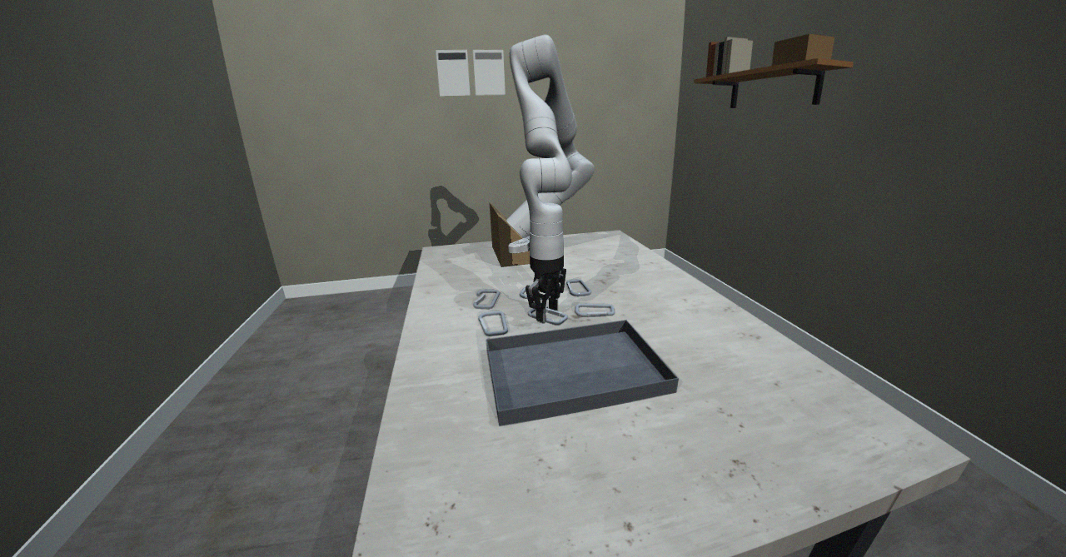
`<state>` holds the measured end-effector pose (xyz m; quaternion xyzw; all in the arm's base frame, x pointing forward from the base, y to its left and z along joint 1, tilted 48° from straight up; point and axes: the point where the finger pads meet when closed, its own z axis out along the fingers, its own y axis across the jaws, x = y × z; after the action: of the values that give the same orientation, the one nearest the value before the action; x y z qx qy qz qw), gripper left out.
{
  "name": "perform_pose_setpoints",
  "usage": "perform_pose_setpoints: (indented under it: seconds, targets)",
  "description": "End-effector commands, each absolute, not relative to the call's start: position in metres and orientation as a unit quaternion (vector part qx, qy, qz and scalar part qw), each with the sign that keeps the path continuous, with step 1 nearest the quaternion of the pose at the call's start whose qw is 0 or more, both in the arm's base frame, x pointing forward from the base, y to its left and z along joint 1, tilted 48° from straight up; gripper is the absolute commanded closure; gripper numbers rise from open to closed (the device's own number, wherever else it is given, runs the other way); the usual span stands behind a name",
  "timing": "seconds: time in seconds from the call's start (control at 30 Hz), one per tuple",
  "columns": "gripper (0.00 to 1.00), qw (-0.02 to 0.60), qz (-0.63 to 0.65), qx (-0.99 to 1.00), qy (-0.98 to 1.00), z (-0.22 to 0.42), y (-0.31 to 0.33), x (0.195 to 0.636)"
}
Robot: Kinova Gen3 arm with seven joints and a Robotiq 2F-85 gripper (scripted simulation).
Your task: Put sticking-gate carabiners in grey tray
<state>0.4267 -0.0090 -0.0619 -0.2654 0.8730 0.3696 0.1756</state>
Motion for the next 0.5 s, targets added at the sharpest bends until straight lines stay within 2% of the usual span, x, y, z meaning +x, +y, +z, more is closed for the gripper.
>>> perform_pose_setpoints:
  seconds: [0.0,0.47]
  targets:
    - [0.43,0.176,0.369,-0.265,0.873,-0.0616,-0.0099,0.4271]
    - [0.45,0.176,0.369,-0.265,0.873,-0.0616,-0.0099,0.4271]
